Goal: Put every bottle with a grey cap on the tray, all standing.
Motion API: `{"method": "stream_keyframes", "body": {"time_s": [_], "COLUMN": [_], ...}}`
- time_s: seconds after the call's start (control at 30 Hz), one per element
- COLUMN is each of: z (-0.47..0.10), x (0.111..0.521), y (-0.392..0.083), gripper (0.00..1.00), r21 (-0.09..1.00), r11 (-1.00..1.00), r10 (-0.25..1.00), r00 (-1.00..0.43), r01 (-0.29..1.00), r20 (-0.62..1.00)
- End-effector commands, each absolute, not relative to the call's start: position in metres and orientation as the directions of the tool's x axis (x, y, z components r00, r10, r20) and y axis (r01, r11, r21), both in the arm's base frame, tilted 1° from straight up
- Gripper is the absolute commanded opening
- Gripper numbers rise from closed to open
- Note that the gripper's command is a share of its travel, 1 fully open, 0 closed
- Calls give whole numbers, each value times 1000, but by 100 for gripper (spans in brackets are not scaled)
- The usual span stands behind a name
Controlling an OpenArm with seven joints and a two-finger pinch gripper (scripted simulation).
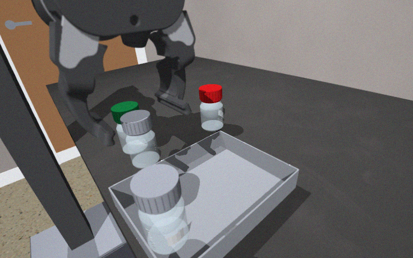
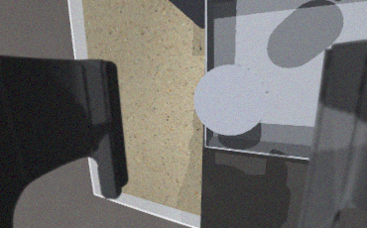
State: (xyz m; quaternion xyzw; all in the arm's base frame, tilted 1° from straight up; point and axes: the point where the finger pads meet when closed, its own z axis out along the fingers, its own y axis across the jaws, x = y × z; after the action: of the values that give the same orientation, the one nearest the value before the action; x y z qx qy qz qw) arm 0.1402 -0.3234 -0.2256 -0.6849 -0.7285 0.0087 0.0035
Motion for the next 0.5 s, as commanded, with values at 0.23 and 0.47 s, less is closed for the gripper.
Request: {"method": "stream_keyframes", "body": {"time_s": [0.23,0.47], "z": [-225,-224], "x": [141,146], "y": [-323,-315], "gripper": [42,42], "r21": [-15,-15], "r11": [62,73], "r10": [998,997], "r00": [-62,-73], "r01": [998,997], "r20": [-8,-8]}}
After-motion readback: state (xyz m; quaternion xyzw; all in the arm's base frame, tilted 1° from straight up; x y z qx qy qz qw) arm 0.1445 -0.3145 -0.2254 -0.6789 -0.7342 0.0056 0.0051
